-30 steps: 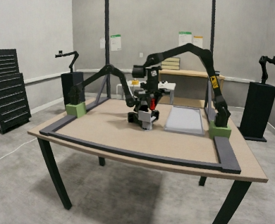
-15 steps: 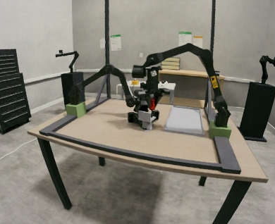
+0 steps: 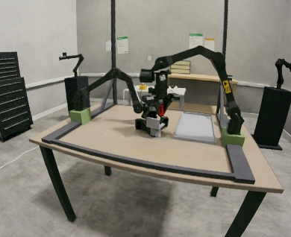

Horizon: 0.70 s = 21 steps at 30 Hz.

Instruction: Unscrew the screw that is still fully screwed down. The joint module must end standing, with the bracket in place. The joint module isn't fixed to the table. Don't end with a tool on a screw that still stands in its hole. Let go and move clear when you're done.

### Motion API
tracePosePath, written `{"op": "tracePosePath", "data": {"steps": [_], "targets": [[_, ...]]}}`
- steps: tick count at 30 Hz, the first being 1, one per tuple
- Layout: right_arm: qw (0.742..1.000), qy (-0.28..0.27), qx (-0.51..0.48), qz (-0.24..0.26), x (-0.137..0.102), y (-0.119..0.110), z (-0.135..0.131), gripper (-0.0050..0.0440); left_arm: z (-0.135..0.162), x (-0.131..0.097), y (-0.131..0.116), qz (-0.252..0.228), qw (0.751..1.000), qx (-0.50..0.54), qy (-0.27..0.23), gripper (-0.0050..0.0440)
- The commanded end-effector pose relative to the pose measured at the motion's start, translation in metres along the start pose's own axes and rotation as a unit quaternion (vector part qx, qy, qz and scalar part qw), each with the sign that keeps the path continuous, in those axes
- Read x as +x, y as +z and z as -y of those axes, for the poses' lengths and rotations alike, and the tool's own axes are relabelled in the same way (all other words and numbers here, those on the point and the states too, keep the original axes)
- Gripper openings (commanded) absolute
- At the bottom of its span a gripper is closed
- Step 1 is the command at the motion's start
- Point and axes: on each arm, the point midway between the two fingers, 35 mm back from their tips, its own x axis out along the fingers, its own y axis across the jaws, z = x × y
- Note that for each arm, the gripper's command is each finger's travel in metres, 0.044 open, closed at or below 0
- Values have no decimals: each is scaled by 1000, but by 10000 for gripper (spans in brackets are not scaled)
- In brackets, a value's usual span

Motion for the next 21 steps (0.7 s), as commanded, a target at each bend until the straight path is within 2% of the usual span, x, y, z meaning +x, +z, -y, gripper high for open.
{"op": "tracePosePath", "data": {"steps": [1,21], "targets": [[1000,2,18,5,1,15,-6,245,-4,-10,0,9,1000,-1,12,130],[1000,2,18,5,1,15,-6,245,-4,-10,0,9,1000,-1,12,130]]}}
